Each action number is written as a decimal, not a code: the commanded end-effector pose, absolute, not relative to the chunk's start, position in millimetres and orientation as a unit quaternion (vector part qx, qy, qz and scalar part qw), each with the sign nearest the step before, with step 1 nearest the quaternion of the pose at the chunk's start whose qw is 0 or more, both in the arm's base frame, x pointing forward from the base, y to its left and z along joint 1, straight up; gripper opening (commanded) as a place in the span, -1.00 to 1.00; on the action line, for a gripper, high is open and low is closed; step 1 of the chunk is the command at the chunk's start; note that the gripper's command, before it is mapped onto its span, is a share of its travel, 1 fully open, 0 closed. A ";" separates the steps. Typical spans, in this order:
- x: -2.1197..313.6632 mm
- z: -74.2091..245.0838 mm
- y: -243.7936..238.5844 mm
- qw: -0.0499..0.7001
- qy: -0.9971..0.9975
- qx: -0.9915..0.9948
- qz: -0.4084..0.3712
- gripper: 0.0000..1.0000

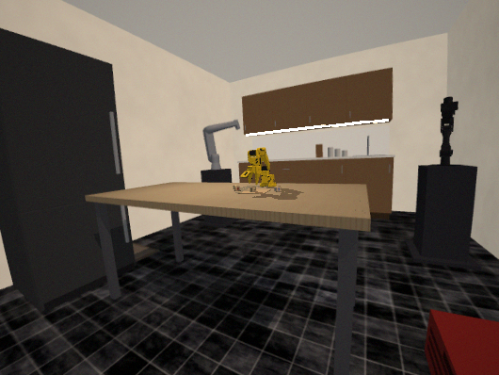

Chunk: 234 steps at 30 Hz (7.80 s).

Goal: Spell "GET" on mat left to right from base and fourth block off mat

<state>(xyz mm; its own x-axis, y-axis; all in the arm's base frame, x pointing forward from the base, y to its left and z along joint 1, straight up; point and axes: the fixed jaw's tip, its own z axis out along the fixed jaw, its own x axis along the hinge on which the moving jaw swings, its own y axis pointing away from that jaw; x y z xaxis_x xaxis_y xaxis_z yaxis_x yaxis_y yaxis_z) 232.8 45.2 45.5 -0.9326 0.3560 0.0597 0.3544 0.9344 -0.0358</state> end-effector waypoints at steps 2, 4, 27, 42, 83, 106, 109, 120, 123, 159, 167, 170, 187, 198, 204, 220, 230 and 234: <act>239.3 58.7 47.2 0.000 -0.984 -0.181 0.000 -0.36; 239.3 58.7 47.2 0.000 -0.984 -0.181 0.000 -0.36; 245.1 71.4 49.1 -0.031 -0.983 -0.180 -0.011 -0.36; 246.0 66.6 49.2 -0.031 -0.983 -0.180 -0.011 -0.36; 247.8 31.5 49.5 -0.031 -0.983 -0.180 -0.011 -0.37; 246.0 31.4 44.0 -0.031 -0.983 -0.180 -0.011 -0.56; 245.5 31.3 42.7 -0.031 -0.983 -0.180 -0.011 -0.61; 244.4 31.2 39.7 -0.031 -0.983 -0.180 -0.010 -0.71; 244.2 31.2 39.2 -0.031 -0.983 -0.180 -0.010 -0.73; 244.7 41.7 39.3 -0.033 -0.983 -0.180 -0.011 -1.00; 244.2 59.5 39.8 -0.035 -0.983 -0.180 -0.012 -1.00; 243.2 68.3 39.9 -0.037 -0.983 -0.180 -0.012 -1.00; 239.2 81.4 43.3 -0.038 -0.984 -0.173 -0.013 -1.00; 184.7 77.3 112.8 -0.032 -0.999 0.007 -0.018 -1.00; 149.7 72.5 134.6 -0.029 -0.995 0.097 -0.020 -1.00; 109.1 64.9 147.7 -0.025 -0.980 0.194 -0.021 -1.00; 109.1 64.9 147.7 -0.025 -0.980 0.194 -0.021 -1.00; 109.1 64.9 147.7 -0.025 -0.980 0.194 -0.021 -1.00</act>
